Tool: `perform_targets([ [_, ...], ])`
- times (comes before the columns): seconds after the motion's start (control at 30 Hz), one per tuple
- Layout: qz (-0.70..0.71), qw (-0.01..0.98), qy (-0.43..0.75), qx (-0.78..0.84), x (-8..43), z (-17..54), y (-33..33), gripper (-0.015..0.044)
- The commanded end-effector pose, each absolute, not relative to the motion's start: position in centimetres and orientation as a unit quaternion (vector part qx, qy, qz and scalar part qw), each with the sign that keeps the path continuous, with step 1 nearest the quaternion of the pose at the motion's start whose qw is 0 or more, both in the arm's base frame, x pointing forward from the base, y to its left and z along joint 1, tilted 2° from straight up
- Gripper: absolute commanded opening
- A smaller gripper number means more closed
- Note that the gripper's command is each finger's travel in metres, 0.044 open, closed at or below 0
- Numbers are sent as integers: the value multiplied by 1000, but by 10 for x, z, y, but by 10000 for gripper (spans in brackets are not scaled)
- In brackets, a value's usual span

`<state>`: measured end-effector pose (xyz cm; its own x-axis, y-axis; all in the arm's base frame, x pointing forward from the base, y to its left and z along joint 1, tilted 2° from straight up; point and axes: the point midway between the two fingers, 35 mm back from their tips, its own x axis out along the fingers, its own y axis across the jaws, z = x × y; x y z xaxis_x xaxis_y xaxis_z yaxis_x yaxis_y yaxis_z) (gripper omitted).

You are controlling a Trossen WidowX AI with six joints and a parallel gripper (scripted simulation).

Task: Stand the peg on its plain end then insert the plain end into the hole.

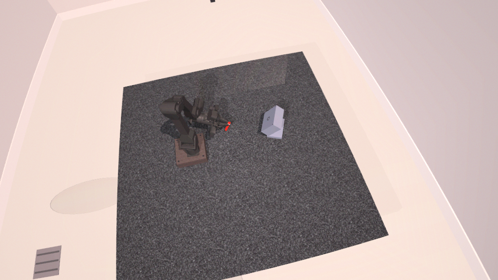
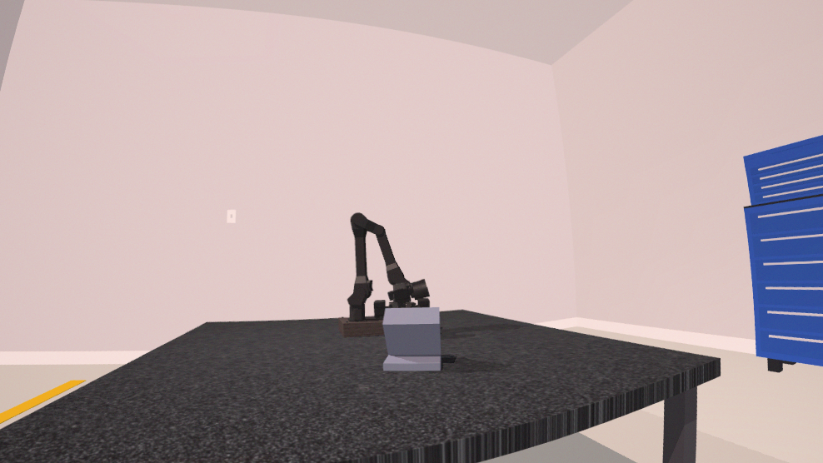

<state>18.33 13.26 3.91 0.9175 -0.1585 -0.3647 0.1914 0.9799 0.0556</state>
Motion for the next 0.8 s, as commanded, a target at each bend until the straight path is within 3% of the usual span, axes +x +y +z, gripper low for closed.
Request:
perform_targets([
  [0.0,-91,981,166,39,180,38,133,50],
  [0.77,-93,990,102,33,168,36,134,50],
])
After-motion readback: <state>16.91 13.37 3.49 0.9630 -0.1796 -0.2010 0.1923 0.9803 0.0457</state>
